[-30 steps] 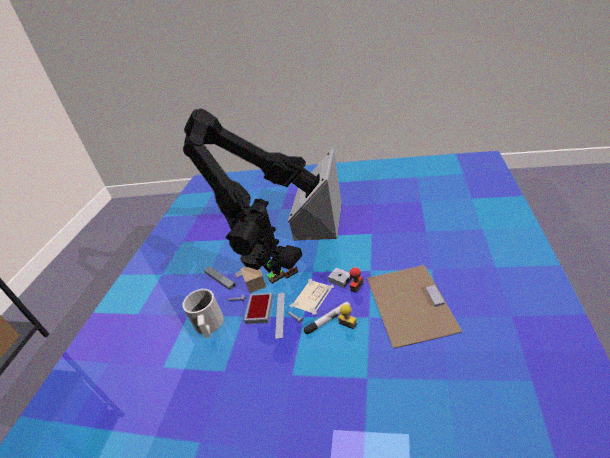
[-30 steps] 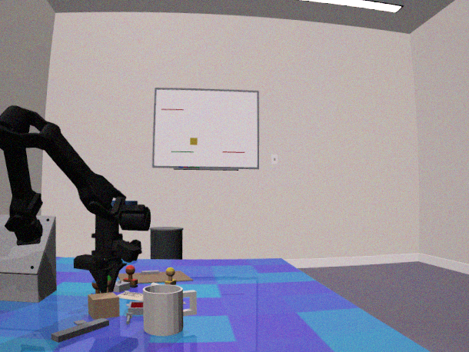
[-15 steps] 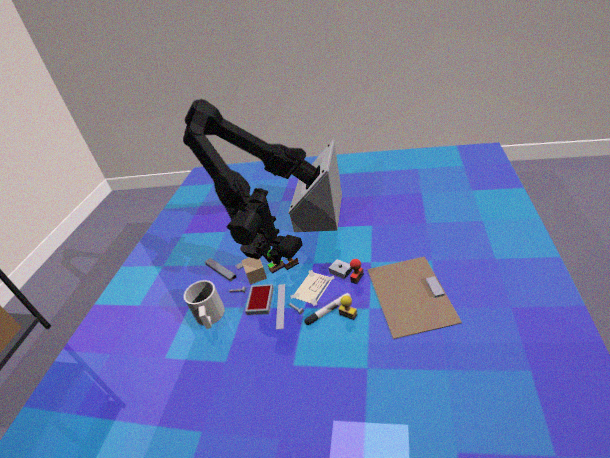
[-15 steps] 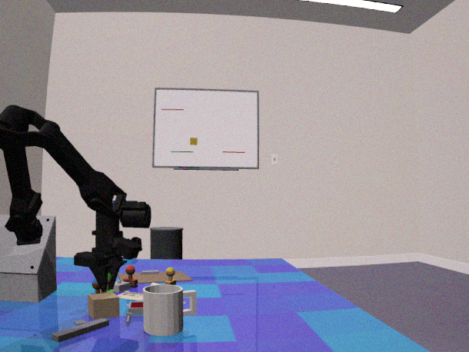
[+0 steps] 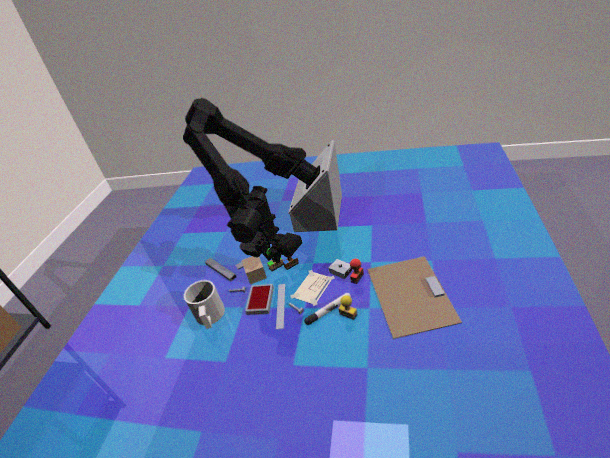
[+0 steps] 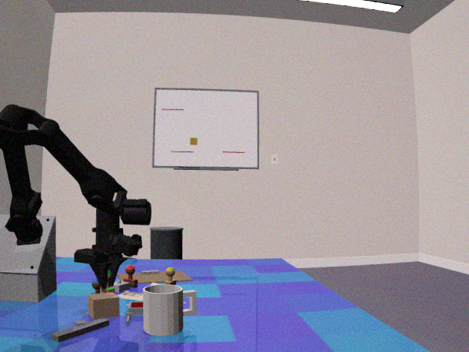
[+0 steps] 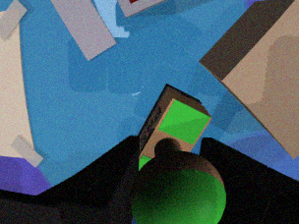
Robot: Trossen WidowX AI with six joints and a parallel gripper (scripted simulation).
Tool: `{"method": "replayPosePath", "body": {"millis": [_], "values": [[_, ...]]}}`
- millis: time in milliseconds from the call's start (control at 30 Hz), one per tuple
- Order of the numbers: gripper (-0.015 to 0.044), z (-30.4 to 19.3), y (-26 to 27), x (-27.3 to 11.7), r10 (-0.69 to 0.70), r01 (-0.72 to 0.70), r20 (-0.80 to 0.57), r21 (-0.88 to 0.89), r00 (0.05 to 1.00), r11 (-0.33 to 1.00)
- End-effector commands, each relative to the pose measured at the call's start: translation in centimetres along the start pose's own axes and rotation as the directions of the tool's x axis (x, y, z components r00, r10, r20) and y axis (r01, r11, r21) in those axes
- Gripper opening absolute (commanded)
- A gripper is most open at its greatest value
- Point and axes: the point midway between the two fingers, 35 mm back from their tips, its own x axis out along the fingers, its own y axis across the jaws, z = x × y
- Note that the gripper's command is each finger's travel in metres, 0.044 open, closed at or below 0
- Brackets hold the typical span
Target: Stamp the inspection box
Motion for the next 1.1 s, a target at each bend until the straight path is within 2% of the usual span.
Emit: {"method": "replayPosePath", "body": {"millis": [0, 1067], "values": [[0.0000, 0.1, -0.1, -0.3, -0.002, 0.002, 0.005, 0.006, 1.000, 1.000], [0.0000, 0.1, 0.0, -1.8, -0.007, 0.007, 0.003, 0.006, 1.000, 1.000]]}}
